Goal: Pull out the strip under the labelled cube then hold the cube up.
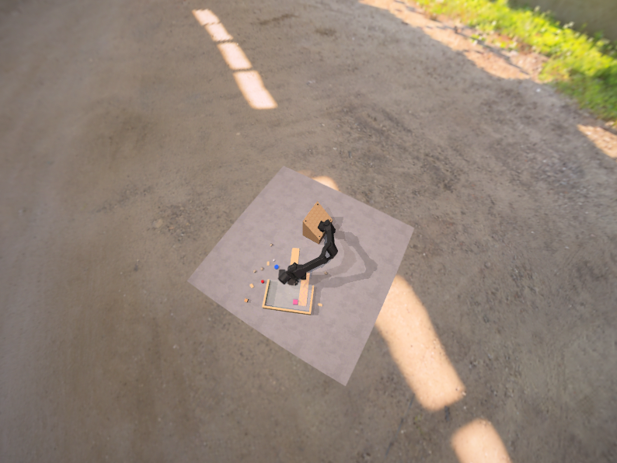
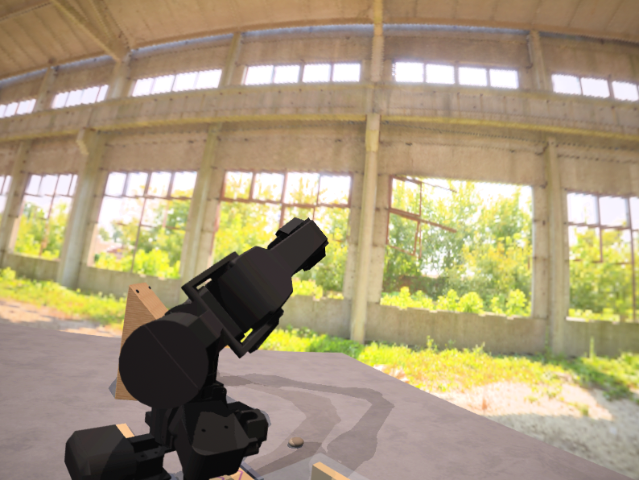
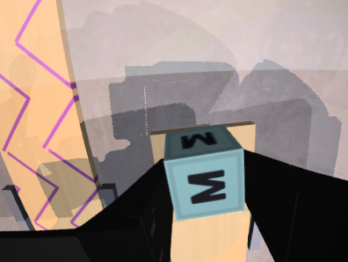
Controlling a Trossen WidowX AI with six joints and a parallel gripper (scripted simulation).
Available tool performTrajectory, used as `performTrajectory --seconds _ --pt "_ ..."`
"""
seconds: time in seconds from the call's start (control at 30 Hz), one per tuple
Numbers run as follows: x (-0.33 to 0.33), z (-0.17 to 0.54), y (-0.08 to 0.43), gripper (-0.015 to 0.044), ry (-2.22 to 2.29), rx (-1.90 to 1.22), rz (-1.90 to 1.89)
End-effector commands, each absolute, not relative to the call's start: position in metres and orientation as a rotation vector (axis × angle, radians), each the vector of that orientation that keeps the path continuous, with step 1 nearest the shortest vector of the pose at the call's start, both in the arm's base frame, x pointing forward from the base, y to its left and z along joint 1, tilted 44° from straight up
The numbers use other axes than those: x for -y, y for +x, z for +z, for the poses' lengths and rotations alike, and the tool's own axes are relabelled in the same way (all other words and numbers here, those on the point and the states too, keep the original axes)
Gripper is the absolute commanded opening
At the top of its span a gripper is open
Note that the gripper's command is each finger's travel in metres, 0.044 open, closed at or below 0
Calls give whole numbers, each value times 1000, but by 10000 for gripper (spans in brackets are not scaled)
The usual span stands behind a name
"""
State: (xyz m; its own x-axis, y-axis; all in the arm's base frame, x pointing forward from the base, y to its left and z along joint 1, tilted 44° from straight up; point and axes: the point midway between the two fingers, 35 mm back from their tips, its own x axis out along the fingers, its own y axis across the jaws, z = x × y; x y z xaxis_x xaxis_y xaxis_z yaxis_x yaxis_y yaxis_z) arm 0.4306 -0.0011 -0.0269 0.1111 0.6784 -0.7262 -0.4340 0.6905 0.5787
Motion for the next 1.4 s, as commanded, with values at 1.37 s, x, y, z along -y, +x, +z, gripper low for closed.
performTrajectory --seconds 1.37 --pt "18 -4 304 0 253 -1217 830"
